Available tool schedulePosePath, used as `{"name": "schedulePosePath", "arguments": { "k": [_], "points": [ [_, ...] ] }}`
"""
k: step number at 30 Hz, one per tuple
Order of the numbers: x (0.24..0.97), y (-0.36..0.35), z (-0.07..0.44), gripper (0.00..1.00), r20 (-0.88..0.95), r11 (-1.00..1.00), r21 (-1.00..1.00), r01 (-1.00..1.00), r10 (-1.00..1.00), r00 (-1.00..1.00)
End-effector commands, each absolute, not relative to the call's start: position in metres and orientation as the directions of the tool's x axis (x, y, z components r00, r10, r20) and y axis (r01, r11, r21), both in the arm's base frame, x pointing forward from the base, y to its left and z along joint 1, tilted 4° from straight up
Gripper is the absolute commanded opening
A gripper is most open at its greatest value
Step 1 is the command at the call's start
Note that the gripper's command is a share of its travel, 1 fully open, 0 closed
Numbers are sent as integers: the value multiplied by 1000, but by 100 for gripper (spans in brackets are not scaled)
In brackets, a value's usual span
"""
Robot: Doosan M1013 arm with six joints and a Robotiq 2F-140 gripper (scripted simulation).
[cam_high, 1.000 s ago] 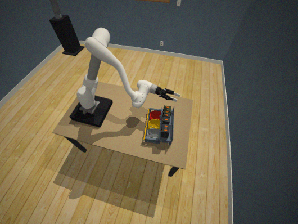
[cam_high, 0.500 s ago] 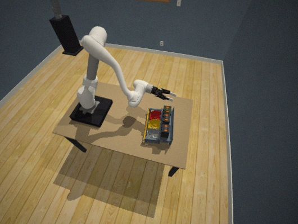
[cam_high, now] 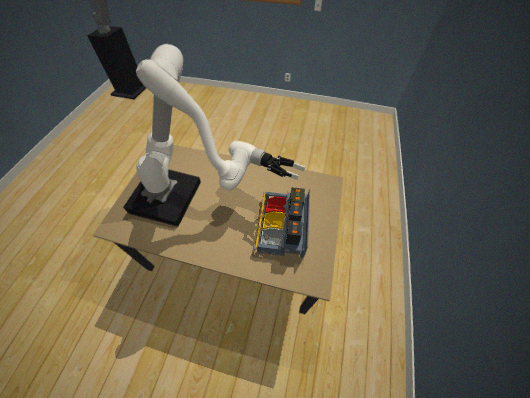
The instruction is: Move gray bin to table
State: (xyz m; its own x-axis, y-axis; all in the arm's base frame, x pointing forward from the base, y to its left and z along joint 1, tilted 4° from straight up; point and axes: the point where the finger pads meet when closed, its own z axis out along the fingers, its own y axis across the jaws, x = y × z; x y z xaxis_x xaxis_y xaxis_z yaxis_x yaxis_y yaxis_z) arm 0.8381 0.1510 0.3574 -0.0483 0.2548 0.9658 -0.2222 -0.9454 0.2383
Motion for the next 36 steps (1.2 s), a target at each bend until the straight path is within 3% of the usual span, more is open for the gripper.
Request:
{"name": "schedulePosePath", "arguments": {
  "k": [1, 5, 17, 22, 36],
  "points": [
    [828, 149, 357, 57, 966, -945, 238, -222, 255, -48],
    [789, 142, 354, 57, 966, -945, 238, -222, 255, -49],
    [789, 142, 354, 57, 966, -945, 238, -222, 255, -49],
    [740, 134, 351, 57, 966, -945, 238, -222, 255, -49],
    [720, 130, 349, 57, 966, -945, 238, -222, 255, -48]
  ]
}}
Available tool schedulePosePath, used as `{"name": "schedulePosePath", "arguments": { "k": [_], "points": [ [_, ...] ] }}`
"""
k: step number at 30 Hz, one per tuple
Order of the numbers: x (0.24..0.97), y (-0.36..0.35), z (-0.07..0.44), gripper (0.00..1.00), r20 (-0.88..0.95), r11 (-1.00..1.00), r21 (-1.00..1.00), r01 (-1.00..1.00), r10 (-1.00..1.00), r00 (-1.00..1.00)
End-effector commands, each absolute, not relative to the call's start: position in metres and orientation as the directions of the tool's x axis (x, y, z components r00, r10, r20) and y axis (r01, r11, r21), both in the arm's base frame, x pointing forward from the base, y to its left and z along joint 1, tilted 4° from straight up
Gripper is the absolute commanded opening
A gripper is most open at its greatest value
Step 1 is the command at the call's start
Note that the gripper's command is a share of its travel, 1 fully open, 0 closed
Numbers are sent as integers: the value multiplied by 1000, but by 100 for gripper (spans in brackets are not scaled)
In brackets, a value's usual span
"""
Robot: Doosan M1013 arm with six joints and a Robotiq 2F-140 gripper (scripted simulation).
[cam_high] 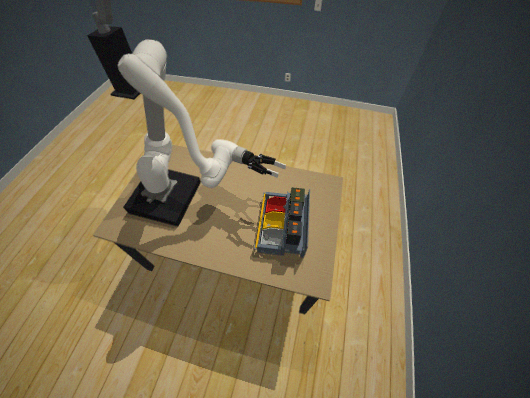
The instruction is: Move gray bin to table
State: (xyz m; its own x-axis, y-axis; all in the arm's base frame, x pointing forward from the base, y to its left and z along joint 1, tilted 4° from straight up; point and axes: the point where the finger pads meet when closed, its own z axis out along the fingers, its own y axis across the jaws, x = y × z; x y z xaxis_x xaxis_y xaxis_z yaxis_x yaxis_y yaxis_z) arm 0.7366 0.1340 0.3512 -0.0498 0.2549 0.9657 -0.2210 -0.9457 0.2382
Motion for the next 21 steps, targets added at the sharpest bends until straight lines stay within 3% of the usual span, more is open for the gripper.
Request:
{"name": "schedulePosePath", "arguments": {
  "k": [1, 15, 21],
  "points": [
    [710, 129, 349, 57, 966, -945, 238, -222, 255, -49],
    [691, 125, 347, 57, 966, -945, 238, -222, 255, -49],
    [637, 116, 344, 57, 966, -945, 238, -222, 255, -49]
  ]
}}
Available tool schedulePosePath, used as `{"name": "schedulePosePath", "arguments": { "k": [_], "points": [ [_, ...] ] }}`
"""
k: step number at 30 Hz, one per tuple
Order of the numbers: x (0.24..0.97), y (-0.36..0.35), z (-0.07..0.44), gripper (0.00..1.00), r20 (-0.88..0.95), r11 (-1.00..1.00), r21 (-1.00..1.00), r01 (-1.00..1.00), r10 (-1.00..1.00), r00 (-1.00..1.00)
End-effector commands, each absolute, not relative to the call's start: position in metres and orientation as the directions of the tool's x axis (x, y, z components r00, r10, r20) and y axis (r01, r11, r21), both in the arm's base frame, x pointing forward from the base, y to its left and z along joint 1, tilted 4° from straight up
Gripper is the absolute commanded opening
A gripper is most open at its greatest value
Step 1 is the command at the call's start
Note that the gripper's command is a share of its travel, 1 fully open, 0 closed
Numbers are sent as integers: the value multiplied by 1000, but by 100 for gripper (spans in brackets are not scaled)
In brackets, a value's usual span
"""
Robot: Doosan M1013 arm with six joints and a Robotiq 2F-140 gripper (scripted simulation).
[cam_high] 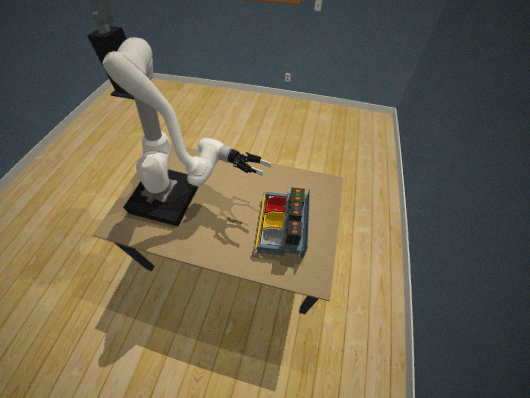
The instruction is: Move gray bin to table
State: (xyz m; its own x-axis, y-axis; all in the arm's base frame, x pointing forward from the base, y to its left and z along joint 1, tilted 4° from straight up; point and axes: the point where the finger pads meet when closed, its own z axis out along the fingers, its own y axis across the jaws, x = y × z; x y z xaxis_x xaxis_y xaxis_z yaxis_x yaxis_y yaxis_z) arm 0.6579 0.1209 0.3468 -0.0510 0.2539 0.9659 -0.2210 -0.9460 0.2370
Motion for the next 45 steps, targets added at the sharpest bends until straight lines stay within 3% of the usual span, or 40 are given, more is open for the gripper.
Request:
{"name": "schedulePosePath", "arguments": {
  "k": [1, 16, 45],
  "points": [
    [637, 116, 344, 57, 966, -945, 238, -222, 255, -49],
    [607, 111, 342, 57, 966, -945, 238, -222, 255, -49],
    [617, 113, 343, 57, 966, -945, 238, -222, 255, -49]
  ]
}}
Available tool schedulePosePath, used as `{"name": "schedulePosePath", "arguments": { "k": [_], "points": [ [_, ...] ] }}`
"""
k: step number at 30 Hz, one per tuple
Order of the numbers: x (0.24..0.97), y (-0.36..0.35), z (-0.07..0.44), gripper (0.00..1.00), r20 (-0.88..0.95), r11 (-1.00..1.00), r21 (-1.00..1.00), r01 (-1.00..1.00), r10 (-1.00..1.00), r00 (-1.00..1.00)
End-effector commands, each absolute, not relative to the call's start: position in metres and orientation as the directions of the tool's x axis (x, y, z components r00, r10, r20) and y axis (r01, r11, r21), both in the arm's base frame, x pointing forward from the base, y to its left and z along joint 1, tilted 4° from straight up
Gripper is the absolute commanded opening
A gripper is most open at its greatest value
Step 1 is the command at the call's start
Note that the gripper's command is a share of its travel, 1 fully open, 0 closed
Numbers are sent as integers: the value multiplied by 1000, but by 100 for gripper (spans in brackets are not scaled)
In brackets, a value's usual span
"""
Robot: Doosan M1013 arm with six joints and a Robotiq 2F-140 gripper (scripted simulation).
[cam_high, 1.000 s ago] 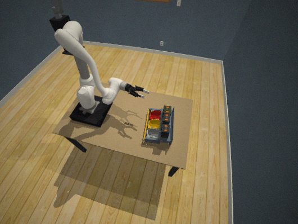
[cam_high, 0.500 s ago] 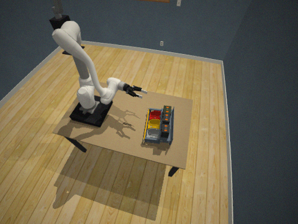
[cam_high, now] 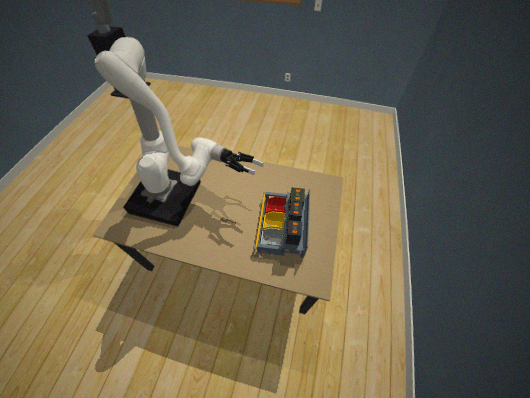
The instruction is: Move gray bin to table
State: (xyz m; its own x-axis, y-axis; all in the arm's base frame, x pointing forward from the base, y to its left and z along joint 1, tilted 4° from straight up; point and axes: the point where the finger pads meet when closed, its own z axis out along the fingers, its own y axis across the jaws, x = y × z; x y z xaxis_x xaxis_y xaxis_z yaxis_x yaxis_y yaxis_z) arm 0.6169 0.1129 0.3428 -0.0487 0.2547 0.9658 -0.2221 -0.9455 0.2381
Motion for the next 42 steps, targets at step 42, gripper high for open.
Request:
{"name": "schedulePosePath", "arguments": {
  "k": [42],
  "points": [
    [579, 25, 338, 57, 918, -994, 107, -24, 90, 386]
  ]
}}
